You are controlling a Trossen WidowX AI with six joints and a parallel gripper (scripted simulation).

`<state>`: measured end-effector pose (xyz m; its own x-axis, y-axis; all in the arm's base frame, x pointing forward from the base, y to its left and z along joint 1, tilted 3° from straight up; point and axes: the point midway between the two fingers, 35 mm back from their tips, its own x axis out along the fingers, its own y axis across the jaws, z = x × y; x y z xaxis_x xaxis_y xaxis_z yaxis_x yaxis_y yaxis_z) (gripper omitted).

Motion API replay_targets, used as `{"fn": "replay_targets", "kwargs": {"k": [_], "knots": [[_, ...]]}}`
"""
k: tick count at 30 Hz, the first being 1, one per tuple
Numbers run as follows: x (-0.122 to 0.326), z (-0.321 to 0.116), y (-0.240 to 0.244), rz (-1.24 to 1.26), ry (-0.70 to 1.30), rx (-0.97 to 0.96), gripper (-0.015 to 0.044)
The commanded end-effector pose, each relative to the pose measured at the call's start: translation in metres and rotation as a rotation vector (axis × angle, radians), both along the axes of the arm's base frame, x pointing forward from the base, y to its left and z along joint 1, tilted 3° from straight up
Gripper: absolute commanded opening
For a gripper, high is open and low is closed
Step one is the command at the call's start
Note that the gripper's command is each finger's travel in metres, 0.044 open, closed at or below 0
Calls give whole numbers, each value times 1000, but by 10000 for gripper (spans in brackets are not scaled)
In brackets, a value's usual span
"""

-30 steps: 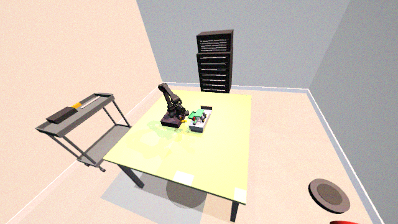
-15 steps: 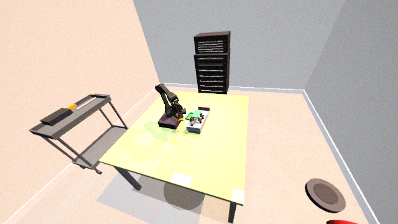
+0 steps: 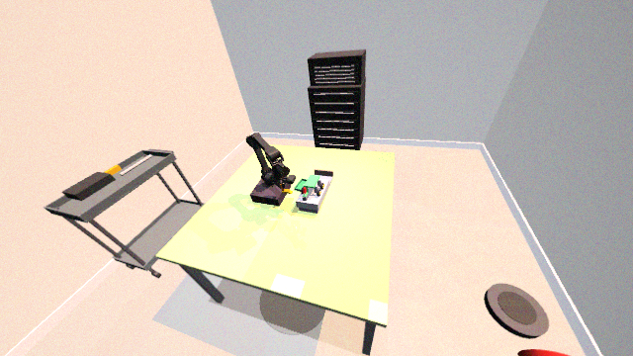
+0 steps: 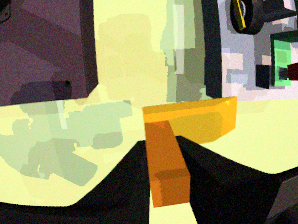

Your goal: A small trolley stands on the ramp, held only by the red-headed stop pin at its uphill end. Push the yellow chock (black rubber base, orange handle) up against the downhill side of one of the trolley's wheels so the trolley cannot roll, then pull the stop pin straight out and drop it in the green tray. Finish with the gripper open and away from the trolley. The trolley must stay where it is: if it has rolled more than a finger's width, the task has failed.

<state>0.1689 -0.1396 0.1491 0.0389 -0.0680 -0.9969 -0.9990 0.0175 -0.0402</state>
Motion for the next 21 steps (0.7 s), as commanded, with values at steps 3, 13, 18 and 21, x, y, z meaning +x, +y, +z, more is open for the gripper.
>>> {"fn": "replay_targets", "kwargs": {"k": [3, 13, 18, 21], "knots": [[0, 0, 0, -217, -14, 9, 0], [0, 0, 0, -561, -36, 21, 0], [0, 0, 0, -722, -47, 27, 0], [0, 0, 0, -823, -54, 31, 0]]}}
